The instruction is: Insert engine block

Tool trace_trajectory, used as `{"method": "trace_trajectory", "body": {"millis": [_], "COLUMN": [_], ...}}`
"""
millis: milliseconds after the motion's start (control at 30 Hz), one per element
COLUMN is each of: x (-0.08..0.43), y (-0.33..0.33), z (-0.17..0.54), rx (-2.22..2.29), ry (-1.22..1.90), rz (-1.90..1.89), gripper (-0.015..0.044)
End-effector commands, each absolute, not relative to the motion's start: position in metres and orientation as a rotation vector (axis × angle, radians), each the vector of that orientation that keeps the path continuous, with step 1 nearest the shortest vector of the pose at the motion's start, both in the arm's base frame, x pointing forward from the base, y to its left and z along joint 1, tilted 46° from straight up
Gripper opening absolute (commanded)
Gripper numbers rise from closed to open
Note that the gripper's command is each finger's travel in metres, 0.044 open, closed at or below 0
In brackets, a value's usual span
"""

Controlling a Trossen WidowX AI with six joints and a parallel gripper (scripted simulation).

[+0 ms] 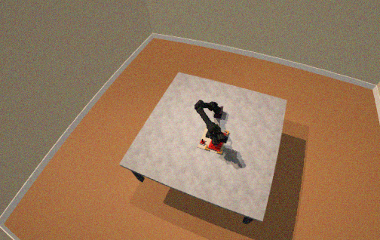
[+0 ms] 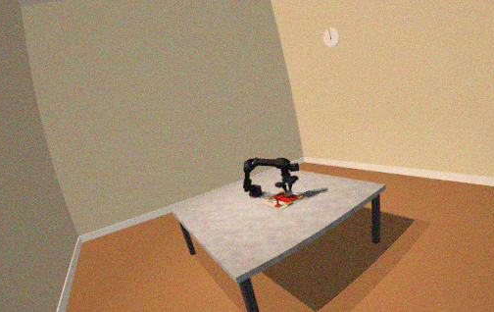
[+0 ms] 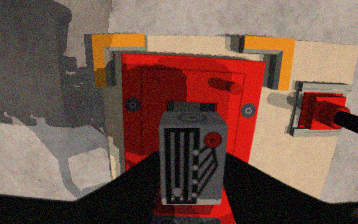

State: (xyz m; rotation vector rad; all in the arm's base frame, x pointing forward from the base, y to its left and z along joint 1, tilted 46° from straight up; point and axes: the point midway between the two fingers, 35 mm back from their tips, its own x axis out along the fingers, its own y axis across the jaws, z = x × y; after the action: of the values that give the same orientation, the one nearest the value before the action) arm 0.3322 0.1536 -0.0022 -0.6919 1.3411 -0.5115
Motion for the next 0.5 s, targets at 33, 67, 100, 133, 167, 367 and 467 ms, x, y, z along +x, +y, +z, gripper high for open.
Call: {"method": "trace_trajectory", "body": {"millis": [33,67,100,133,167,367,467], "x": [0.3331,0.3331,0.3331,0.3331,0.3331,0.3331,0.3331], "y": [0.1534,0.1534,0.1534,0.1534,0.1534,0.1533,0.1532], "z": [-0.0028,-0.0028,-0.0028,-0.0028,-0.0028,-0.0027,-0.0026], "rx": [-0.793,-0.798,-0.798,-0.798,-0.794,-0.696,-0.619], "ry": [1.377,1.379,1.379,1.379,1.377,1.339,1.306], "rz": [-0.433,-0.430,-0.430,-0.430,-0.433,-0.510,-0.569], "gripper": [0.0159,0.0159,0.0159,0.0159,0.0159,0.0159,0.0159]}}
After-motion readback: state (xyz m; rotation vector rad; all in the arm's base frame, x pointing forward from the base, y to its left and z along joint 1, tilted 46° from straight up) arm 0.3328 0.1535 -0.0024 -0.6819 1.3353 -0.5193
